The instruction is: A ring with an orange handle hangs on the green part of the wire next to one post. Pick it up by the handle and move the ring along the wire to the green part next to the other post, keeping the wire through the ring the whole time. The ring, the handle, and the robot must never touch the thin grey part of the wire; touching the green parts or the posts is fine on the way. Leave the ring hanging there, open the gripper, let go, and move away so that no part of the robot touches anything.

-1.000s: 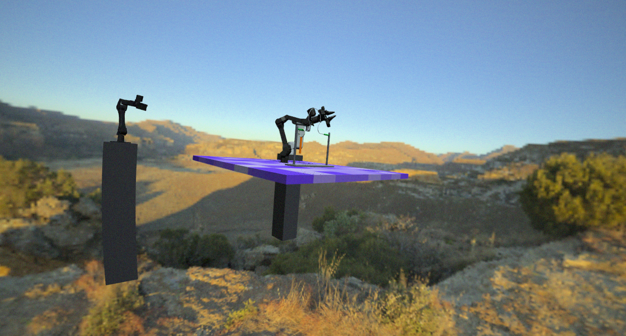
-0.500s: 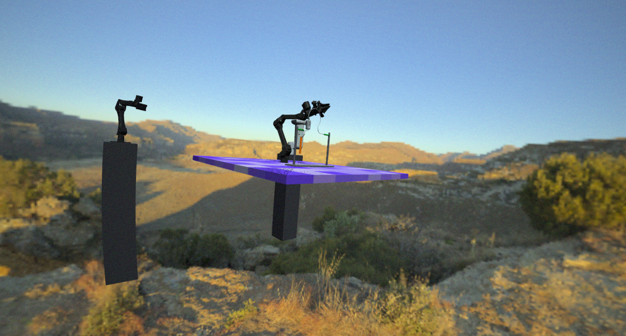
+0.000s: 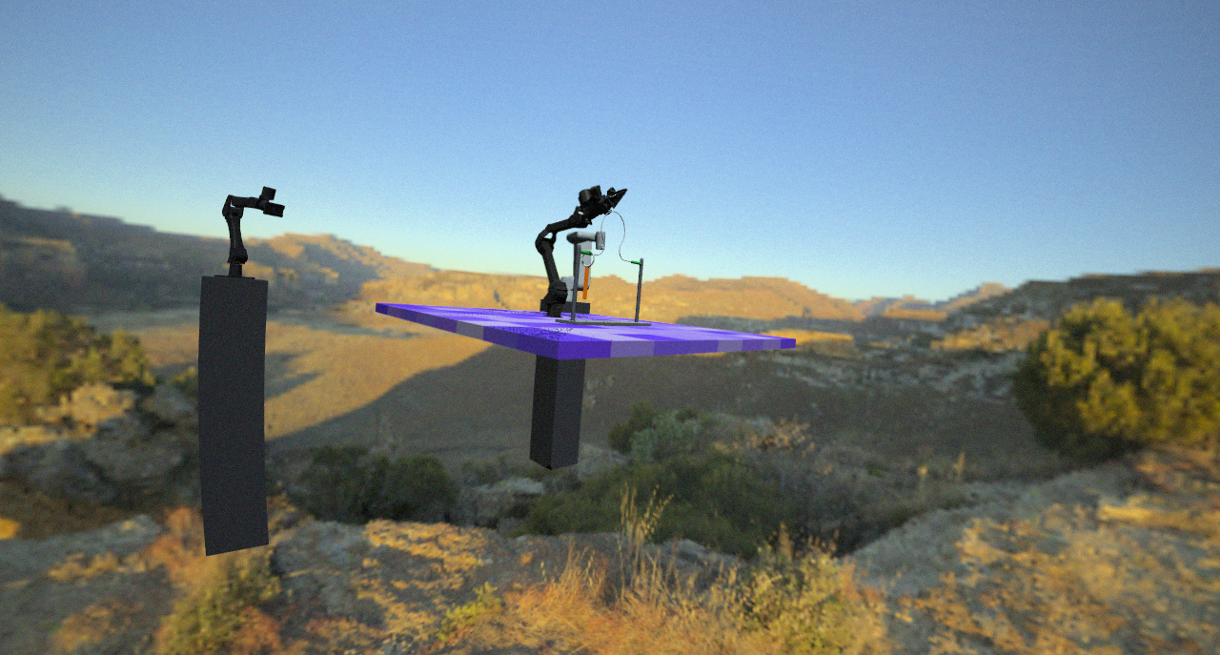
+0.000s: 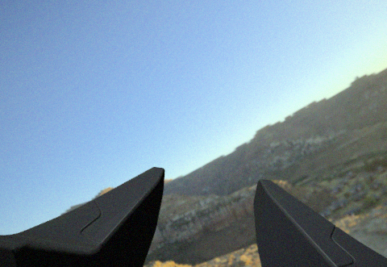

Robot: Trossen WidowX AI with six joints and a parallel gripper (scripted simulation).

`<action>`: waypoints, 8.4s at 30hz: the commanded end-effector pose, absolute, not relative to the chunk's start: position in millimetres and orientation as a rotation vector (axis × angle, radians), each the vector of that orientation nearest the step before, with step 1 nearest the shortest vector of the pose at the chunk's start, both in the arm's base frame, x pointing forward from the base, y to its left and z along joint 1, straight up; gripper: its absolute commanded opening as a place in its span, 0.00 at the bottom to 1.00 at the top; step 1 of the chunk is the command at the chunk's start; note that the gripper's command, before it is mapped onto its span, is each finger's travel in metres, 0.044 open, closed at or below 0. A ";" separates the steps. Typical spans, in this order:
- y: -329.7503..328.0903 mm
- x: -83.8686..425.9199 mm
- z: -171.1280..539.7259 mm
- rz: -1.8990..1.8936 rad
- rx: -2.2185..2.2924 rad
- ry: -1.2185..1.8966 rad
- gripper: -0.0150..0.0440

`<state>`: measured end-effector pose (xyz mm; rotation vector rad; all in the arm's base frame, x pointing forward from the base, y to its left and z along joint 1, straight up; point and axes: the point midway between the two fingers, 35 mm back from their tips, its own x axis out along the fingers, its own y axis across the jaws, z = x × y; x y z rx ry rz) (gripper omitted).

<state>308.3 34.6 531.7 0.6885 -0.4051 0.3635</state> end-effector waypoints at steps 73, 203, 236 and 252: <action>-153.8 245.4 92.4 0.103 -0.020 0.087 0.53; -137.5 346.7 135.9 0.099 -0.023 0.074 0.00; -129.1 346.0 135.9 0.098 -0.021 0.077 0.00; -112.1 344.5 135.8 0.097 -0.011 0.082 0.00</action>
